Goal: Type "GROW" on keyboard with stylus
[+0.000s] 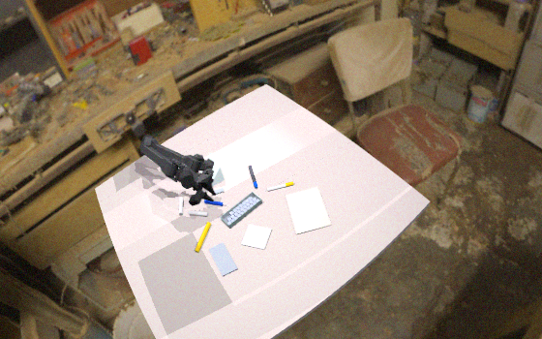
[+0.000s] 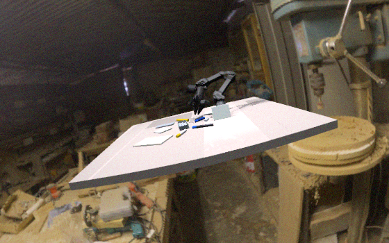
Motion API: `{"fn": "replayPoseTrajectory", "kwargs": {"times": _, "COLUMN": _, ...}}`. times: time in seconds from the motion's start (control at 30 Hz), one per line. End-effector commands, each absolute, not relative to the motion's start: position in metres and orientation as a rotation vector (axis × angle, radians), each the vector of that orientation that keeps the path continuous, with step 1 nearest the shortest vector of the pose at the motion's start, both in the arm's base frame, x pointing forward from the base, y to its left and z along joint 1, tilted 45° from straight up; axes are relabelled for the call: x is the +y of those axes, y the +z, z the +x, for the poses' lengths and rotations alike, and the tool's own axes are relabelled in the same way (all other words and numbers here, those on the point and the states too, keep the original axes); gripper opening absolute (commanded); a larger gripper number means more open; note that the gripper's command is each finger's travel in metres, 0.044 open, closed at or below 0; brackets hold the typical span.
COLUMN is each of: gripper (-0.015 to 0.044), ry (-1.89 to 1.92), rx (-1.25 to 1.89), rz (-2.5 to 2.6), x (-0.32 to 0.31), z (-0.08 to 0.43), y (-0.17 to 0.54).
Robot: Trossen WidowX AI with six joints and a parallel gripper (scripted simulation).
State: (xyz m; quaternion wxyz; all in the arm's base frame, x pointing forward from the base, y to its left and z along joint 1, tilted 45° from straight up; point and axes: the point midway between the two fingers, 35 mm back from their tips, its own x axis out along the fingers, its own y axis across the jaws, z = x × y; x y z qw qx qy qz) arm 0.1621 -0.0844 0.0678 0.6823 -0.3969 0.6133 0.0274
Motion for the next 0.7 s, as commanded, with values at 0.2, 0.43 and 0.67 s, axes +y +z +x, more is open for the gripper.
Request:
{"fn": "replayPoseTrajectory", "kwargs": {"times": 0.2, "gripper": 0.0150, "ry": 0.067, "rx": 1.378, "rz": -0.889, "x": -0.089, "z": 0.159, "y": 0.060}}
{"fn": "replayPoseTrajectory", "kwargs": {"times": 0.43, "gripper": 0.0150, "ry": 0.067, "rx": 1.378, "rz": -0.889, "x": -0.094, "z": 0.158, "y": 0.056}}
{"fn": "replayPoseTrajectory", "kwargs": {"times": 0.67, "gripper": 0.0150, "ry": 0.067, "rx": 1.378, "rz": -0.890, "x": -0.098, "z": 0.158, "y": 0.052}}
